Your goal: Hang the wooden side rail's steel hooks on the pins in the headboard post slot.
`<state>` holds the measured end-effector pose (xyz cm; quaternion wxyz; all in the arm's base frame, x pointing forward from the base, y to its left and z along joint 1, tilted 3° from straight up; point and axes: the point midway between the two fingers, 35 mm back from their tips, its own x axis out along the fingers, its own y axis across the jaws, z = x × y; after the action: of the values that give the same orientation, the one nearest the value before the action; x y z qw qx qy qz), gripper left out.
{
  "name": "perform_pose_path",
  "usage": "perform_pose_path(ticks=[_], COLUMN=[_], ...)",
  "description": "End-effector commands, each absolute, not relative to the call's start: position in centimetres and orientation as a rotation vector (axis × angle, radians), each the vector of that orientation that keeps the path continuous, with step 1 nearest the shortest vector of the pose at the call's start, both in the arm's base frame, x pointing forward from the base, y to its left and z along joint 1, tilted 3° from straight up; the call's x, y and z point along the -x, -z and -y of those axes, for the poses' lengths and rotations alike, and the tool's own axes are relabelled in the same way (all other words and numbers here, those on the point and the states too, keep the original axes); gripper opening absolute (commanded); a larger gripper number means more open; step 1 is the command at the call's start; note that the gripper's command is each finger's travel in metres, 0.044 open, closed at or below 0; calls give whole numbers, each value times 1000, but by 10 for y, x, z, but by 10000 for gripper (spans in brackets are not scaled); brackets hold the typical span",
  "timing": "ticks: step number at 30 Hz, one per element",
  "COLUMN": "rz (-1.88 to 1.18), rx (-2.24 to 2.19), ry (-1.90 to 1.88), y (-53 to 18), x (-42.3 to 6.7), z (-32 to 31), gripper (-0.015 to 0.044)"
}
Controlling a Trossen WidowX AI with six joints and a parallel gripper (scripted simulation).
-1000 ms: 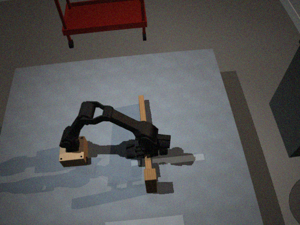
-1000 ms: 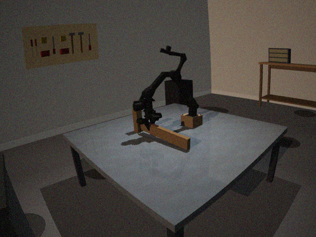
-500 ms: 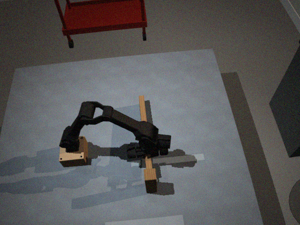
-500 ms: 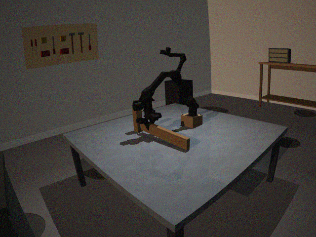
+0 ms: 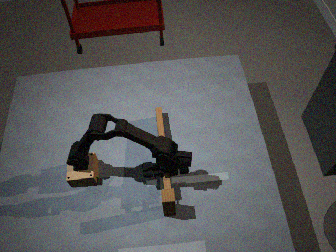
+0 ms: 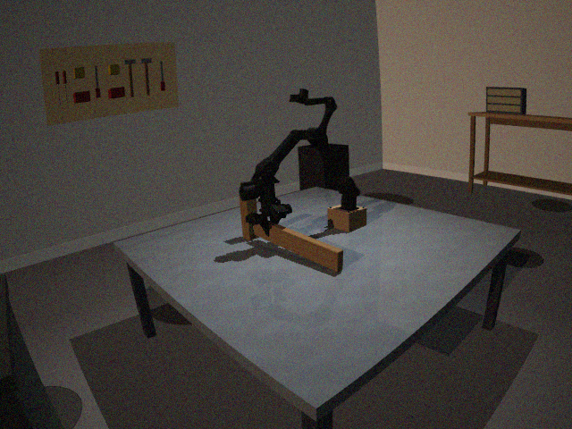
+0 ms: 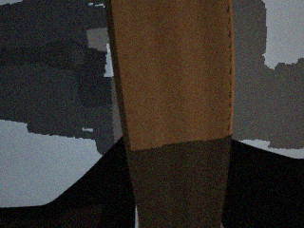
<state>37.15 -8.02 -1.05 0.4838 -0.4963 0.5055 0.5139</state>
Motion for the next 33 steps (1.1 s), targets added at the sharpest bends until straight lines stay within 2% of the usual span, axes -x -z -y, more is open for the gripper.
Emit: perform_pose_path(ticks=[1,33], rz=[-1224,-1225], rx=[1216,1217], ry=[-1237,-1237], y=[8,11], x=[-377,-374], z=[82,86], gripper=[0,0])
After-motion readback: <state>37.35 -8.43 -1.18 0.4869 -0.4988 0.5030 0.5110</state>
